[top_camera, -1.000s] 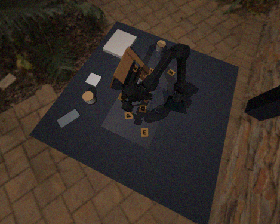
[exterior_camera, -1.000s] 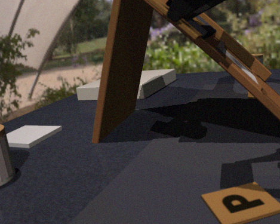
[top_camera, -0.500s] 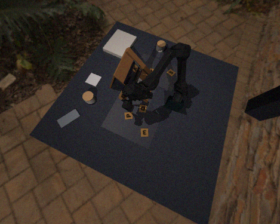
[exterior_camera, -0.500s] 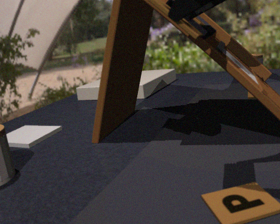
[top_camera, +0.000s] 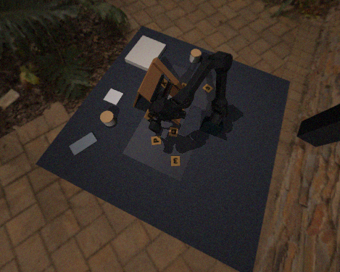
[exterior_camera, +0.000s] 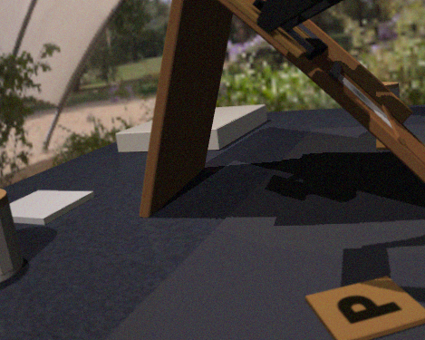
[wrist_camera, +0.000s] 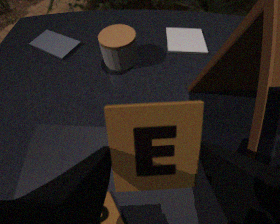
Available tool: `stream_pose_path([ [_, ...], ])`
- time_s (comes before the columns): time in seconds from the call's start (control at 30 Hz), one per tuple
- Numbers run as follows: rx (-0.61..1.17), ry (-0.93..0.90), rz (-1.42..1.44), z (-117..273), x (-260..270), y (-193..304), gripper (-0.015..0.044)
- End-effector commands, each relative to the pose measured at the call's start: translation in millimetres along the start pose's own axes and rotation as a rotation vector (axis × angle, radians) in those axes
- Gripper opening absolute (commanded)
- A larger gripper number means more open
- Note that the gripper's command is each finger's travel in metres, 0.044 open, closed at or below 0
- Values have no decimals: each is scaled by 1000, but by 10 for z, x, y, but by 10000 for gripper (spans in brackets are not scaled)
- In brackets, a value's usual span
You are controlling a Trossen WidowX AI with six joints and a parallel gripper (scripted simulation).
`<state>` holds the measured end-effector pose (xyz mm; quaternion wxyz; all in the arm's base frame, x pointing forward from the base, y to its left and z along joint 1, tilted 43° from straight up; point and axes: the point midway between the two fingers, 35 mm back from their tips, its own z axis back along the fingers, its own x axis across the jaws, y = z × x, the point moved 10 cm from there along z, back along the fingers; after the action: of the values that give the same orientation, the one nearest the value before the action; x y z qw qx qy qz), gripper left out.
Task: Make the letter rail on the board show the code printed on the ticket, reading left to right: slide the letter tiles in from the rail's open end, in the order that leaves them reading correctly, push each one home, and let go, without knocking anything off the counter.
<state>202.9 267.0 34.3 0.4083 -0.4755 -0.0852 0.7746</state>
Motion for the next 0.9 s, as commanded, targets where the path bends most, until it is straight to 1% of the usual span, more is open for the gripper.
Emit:
stream_pose_path([
  [0.0,-2,-3,2,3,-25,-7,0],
  [0.87,-2,-3,3,1,-154,-8,0],
])
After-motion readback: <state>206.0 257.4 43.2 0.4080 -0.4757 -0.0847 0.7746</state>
